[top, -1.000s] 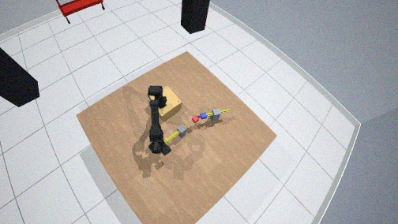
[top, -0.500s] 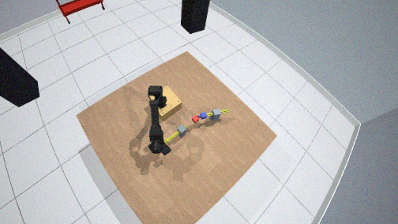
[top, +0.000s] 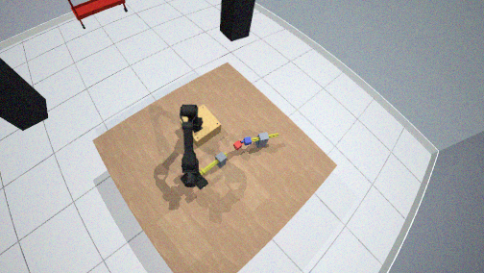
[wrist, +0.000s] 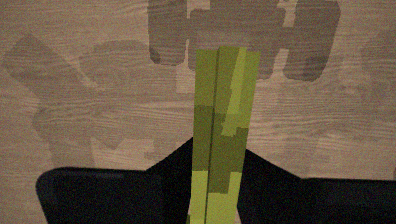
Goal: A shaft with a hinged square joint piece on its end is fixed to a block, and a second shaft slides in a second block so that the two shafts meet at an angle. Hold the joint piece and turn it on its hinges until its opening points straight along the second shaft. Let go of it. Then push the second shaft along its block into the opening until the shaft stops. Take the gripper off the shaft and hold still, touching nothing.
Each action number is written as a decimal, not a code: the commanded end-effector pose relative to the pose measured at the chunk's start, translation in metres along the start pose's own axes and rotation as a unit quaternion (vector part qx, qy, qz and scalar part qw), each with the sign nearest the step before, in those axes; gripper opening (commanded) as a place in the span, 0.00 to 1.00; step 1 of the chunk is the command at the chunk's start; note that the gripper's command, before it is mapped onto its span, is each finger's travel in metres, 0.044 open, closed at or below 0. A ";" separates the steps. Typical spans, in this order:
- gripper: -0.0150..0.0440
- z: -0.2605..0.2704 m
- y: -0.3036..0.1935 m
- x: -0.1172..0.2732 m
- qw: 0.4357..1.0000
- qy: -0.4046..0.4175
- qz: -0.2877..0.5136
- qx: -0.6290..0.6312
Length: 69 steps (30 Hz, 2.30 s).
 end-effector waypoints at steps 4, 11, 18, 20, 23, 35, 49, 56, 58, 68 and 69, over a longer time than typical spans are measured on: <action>0.37 0.000 0.000 0.000 1.000 0.000 0.000 0.000; 0.37 0.000 0.000 0.000 1.000 0.000 0.000 0.000; 0.37 0.000 0.000 0.000 1.000 0.000 0.000 0.000; 0.37 0.000 0.000 0.000 1.000 0.000 0.000 0.000; 0.37 0.000 0.000 0.000 1.000 0.000 0.000 0.000; 0.37 0.000 0.000 0.000 1.000 -0.004 0.000 0.000; 0.37 0.006 -0.002 -0.001 0.999 -0.053 -0.007 -0.001; 0.30 0.005 -0.002 0.000 0.999 -0.044 -0.006 0.000; 0.25 0.005 -0.002 0.000 0.999 -0.044 -0.006 0.000; 0.25 0.005 -0.010 -0.001 0.999 -0.051 -0.006 -0.001; 0.25 0.005 -0.011 -0.001 0.999 -0.052 -0.006 -0.001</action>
Point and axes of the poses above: the point midway between the two fingers, 35 mm back from their tips, its own x axis back along the fingers, its own z axis across the jaws, y = z × x, the point moved 6 cm from there along x, back along the fingers, and after that the axes turned 9 degrees about -x, right-handed, at the moved point
